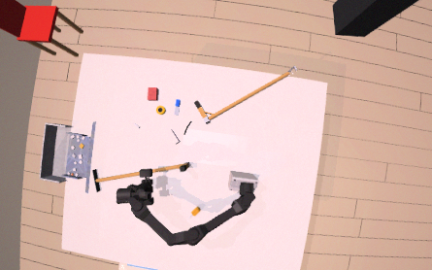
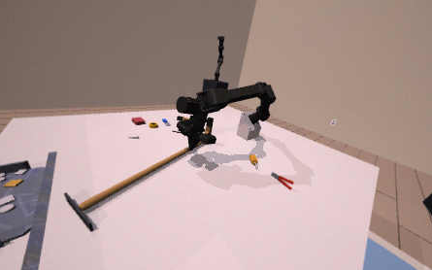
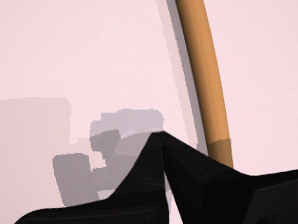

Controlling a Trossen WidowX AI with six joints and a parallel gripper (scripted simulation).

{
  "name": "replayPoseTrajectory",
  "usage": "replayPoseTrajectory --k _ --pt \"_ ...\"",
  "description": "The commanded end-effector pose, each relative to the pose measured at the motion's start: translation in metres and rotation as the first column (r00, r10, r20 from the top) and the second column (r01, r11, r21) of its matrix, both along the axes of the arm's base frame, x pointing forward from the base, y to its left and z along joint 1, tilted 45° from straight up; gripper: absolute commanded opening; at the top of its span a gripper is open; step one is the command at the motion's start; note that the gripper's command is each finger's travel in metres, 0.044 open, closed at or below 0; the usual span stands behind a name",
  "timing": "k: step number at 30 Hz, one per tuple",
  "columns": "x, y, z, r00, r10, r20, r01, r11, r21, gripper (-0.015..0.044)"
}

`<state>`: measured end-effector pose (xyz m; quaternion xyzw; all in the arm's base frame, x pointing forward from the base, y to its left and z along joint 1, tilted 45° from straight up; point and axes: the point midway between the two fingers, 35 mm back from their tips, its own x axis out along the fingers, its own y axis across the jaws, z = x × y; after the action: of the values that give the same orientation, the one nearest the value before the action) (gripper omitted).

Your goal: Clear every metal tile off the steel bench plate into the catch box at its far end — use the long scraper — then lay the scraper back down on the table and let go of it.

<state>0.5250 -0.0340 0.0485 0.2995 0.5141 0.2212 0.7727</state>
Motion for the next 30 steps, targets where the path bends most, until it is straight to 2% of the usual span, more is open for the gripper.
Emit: replayPoseTrajectory --k 1,19,30 --pt "-0.001 0.010 -0.010 1.000 0.001 -0.011 -0.001 1.000 0.001 0.0000" --pt "-0.002 0.039 -0.036 1.000 0.000 -0.009 0.000 1.000 0.007 0.0000" --pt "0.001 0.034 -0.040 1.000 0.000 -0.009 0.000 1.000 0.007 0.0000"
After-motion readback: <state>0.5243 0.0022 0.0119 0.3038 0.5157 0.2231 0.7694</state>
